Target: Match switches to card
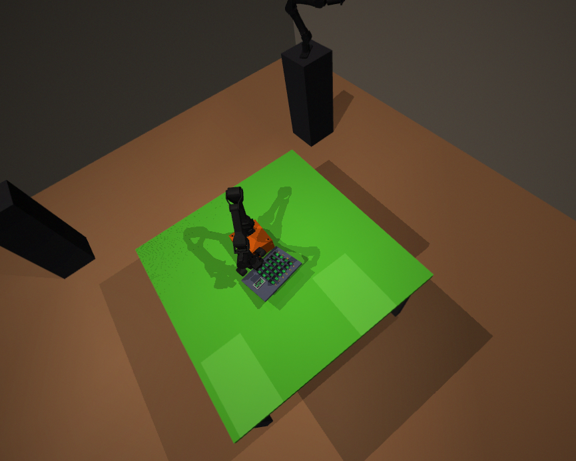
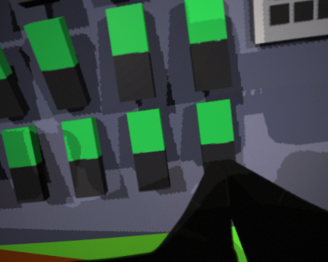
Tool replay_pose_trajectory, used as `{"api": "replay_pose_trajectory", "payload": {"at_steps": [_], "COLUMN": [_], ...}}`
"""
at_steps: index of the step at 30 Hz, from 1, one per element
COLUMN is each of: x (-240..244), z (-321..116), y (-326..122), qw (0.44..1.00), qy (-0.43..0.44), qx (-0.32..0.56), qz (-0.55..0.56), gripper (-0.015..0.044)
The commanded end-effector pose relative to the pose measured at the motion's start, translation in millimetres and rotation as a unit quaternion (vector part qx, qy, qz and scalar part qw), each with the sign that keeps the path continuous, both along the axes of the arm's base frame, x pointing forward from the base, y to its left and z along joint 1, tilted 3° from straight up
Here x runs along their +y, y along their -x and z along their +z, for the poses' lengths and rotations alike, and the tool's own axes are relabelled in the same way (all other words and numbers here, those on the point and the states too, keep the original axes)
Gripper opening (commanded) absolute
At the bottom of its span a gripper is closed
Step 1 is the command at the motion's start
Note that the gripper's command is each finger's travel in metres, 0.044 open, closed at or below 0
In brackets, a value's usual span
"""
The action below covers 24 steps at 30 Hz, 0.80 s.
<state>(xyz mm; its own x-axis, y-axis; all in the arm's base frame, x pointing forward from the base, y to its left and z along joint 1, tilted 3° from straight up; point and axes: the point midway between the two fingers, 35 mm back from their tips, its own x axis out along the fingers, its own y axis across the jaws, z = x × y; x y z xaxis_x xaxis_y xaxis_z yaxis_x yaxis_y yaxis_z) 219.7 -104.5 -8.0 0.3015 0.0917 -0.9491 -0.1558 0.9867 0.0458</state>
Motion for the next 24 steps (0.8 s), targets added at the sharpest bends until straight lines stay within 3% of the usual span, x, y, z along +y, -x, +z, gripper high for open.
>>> {"api": "replay_pose_trajectory", "payload": {"at_steps": [1, 24], "x": [0.0, 0.3], "z": [-0.1, -3.1], "y": [-0.2, -1.1], "qw": [1.0, 1.0], "qy": [0.0, 0.0], "qx": [0.0, 0.0], "qz": [-0.001, -0.001], "gripper": [0.0, 0.0]}}
